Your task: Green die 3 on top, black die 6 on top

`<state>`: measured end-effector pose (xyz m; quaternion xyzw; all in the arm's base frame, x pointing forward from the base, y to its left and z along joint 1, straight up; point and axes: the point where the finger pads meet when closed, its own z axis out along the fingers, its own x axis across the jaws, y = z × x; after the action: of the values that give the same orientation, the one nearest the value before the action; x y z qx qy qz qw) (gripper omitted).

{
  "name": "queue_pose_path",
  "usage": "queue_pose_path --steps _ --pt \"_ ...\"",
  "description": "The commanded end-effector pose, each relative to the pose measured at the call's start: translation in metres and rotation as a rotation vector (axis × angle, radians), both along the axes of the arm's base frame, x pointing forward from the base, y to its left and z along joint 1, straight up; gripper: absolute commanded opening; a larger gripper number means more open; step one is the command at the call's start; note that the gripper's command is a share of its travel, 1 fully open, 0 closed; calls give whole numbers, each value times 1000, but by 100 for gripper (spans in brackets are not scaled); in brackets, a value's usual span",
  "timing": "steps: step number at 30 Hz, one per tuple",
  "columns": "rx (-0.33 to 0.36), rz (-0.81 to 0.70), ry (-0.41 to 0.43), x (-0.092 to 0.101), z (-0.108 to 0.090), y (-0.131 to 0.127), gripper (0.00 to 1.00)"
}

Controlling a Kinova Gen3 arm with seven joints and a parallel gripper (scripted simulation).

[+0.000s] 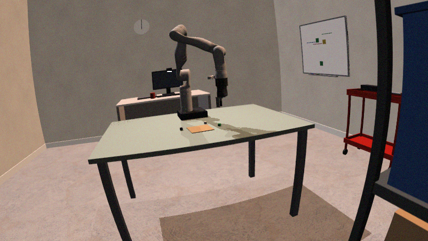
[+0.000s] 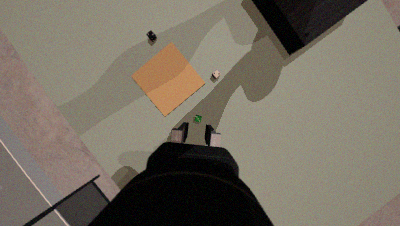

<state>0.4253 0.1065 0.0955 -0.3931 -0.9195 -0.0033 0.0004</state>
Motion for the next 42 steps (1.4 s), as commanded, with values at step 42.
queue_pose_path --steps 42 --pt "-4 95 9 -1 -3 0 100"
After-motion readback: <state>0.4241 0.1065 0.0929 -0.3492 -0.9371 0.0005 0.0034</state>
